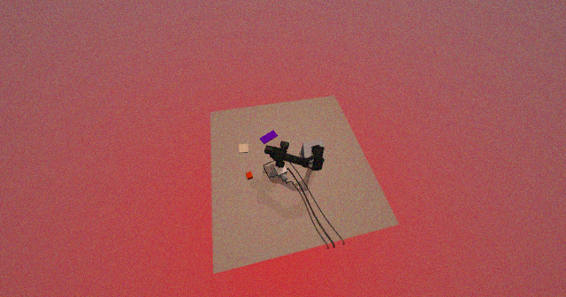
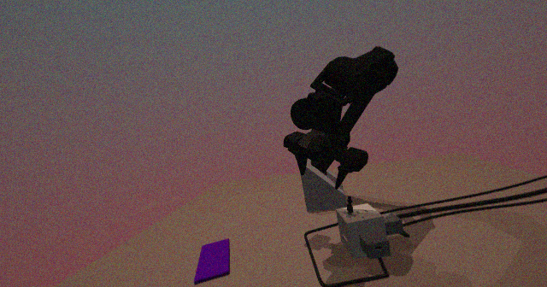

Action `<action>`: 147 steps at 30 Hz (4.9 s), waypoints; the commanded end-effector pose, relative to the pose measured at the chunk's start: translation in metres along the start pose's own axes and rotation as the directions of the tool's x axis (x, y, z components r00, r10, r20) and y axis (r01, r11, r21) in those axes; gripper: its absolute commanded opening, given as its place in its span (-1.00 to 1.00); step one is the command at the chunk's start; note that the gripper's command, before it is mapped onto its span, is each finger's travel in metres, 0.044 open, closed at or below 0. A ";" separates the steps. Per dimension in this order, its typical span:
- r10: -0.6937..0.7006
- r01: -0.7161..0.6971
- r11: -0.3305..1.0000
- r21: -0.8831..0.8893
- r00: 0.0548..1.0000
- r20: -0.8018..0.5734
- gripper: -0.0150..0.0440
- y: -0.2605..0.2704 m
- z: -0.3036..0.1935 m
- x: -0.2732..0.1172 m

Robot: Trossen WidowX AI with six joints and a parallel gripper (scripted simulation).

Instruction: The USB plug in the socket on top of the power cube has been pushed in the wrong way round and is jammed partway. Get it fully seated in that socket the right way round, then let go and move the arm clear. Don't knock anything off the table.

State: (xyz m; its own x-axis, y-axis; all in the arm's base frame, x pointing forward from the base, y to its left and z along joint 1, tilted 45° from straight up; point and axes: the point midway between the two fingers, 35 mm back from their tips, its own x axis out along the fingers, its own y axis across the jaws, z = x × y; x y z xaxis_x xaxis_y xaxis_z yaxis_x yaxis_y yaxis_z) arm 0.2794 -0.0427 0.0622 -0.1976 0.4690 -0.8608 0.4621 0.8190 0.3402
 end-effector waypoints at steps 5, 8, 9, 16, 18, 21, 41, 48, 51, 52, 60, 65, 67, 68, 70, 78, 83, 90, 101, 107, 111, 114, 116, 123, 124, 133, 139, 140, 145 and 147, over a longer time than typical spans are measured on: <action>0.200 -0.044 0.453 -0.890 0.978 0.053 1.00 0.033 0.002 -0.006; 0.228 -0.011 0.302 -0.953 0.972 0.061 1.00 0.038 0.002 -0.008; 0.235 0.002 0.251 -0.968 0.970 0.063 1.00 0.039 0.002 -0.008; 0.289 0.115 -0.117 -0.986 0.954 0.077 1.00 0.048 0.003 -0.013; 0.306 0.152 -0.220 -0.964 0.949 0.080 1.00 0.051 0.003 -0.014; 0.325 0.207 -0.365 -0.908 0.942 0.084 1.00 0.055 0.003 -0.016; 0.355 0.299 -0.597 -0.745 0.931 0.089 1.00 0.060 0.003 -0.018; 0.355 0.299 -0.597 -0.745 0.931 0.089 1.00 0.060 0.003 -0.018; 0.355 0.299 -0.597 -0.745 0.931 0.089 1.00 0.060 0.003 -0.018; 0.355 0.299 -0.597 -0.745 0.931 0.089 1.00 0.060 0.003 -0.017; 0.355 0.299 -0.597 -0.745 0.931 0.089 1.00 0.063 0.004 -0.011; 0.355 0.299 -0.597 -0.745 0.931 0.089 1.00 0.065 0.005 -0.006; 0.355 0.299 -0.597 -0.745 0.931 0.089 1.00 0.065 0.005 -0.004; 0.355 0.299 -0.597 -0.745 0.931 0.089 1.00 0.066 0.005 -0.003; 0.355 0.299 -0.597 -0.745 0.931 0.089 1.00 0.066 0.005 -0.001; 0.356 0.299 -0.597 -0.745 0.930 0.089 1.00 0.069 0.006 0.006; 0.356 0.299 -0.597 -0.745 0.930 0.089 1.00 0.071 0.006 0.009; 0.352 0.301 -0.601 -0.740 0.931 0.093 0.91 0.071 0.007 0.007; 0.352 0.301 -0.601 -0.740 0.931 0.093 -0.07 0.071 0.007 0.007; 0.352 0.301 -0.601 -0.740 0.931 0.093 -0.49 0.071 0.007 0.007; 0.352 0.301 -0.601 -0.740 0.931 0.093 -0.49 0.071 0.007 0.007; 0.352 0.301 -0.601 -0.740 0.931 0.093 -0.49 0.071 0.007 0.007; 0.352 0.301 -0.601 -0.740 0.931 0.093 -0.49 0.071 0.007 0.007; 0.352 0.301 -0.601 -0.740 0.931 0.093 -0.49 0.071 0.007 0.007; 0.352 0.301 -0.601 -0.740 0.931 0.093 -0.49 0.070 0.007 0.008; 0.352 0.301 -0.601 -0.740 0.931 0.093 -0.49 0.068 0.006 0.002; 0.352 0.301 -0.601 -0.740 0.932 0.093 -0.49 0.067 0.006 -0.001; 0.352 0.301 -0.601 -0.740 0.932 0.093 -0.49 0.067 0.006 -0.002; 0.351 0.301 -0.601 -0.740 0.932 0.093 -0.49 0.066 0.006 -0.005; 0.351 0.301 -0.601 -0.740 0.932 0.093 -0.49 0.065 0.006 -0.006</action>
State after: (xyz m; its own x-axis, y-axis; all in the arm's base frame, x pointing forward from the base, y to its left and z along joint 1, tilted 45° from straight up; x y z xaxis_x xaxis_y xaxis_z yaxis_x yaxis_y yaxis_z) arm 0.3144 0.0084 0.0849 0.0565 0.6984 -0.7134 -0.9788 -0.1020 -0.1774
